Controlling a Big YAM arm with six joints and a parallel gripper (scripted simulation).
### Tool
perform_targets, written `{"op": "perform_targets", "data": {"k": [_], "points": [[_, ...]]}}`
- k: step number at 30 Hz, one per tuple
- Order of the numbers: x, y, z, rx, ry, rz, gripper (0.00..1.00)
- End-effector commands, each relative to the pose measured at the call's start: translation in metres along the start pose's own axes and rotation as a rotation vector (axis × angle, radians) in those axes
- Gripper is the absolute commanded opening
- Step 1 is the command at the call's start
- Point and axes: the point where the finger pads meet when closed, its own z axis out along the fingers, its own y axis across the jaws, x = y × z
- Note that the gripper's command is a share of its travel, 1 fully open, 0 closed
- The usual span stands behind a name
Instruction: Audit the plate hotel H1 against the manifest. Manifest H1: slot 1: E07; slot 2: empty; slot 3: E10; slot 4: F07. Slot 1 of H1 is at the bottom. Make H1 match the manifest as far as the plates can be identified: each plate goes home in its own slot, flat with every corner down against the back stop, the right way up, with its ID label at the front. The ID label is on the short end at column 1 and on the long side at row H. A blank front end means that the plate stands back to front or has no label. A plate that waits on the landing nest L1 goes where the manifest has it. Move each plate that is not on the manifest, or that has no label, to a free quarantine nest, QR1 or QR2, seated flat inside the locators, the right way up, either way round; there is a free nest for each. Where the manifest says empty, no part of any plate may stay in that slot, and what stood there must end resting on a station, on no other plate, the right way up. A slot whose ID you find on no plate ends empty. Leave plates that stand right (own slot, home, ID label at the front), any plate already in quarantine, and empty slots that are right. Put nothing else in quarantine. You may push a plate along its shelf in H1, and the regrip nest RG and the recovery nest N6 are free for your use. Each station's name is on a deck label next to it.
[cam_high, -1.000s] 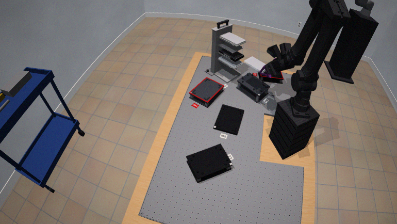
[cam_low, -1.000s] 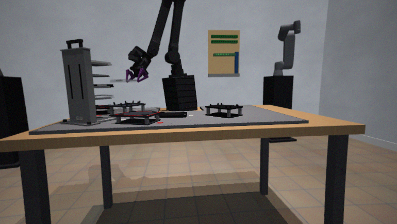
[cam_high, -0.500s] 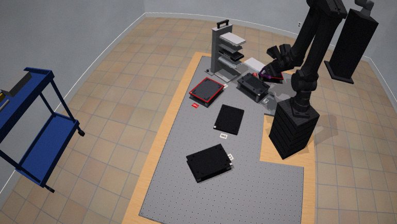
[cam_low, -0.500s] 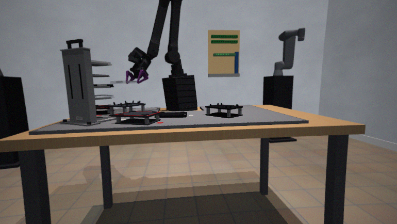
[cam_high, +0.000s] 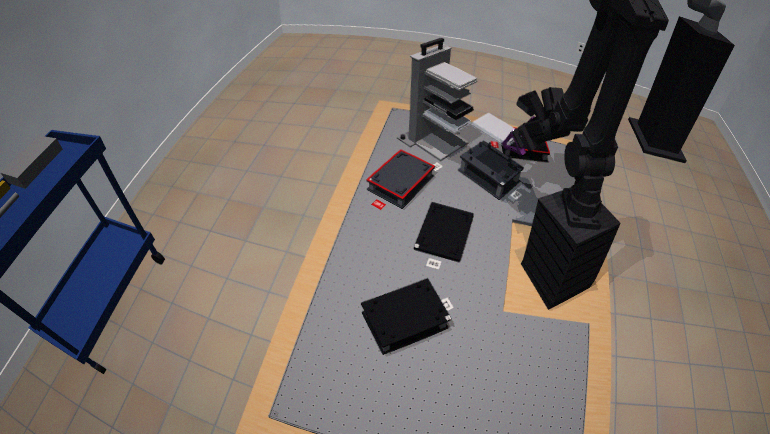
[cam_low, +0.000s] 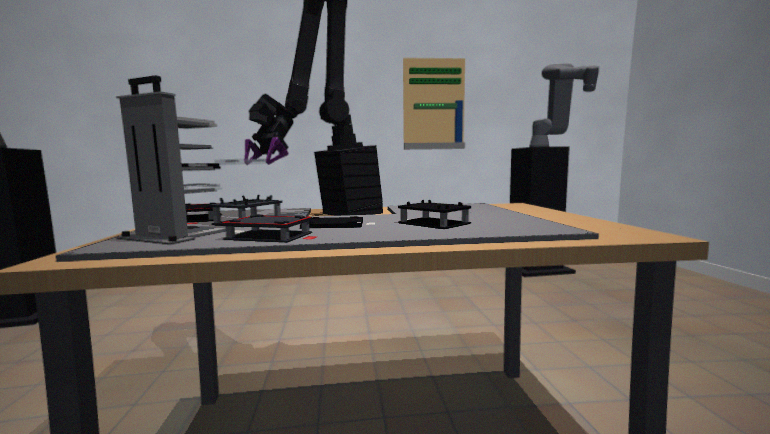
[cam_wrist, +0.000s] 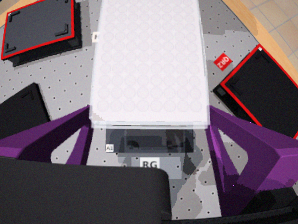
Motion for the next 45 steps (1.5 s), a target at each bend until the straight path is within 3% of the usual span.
{"op": "perform_targets", "data": {"k": [1,45], "points": [[-0.005,0.000,0.002,0.001,-0.019,-0.019,0.86],[0.010,0.001,0.015,0.002,-0.018,-0.014,0.86]]}}
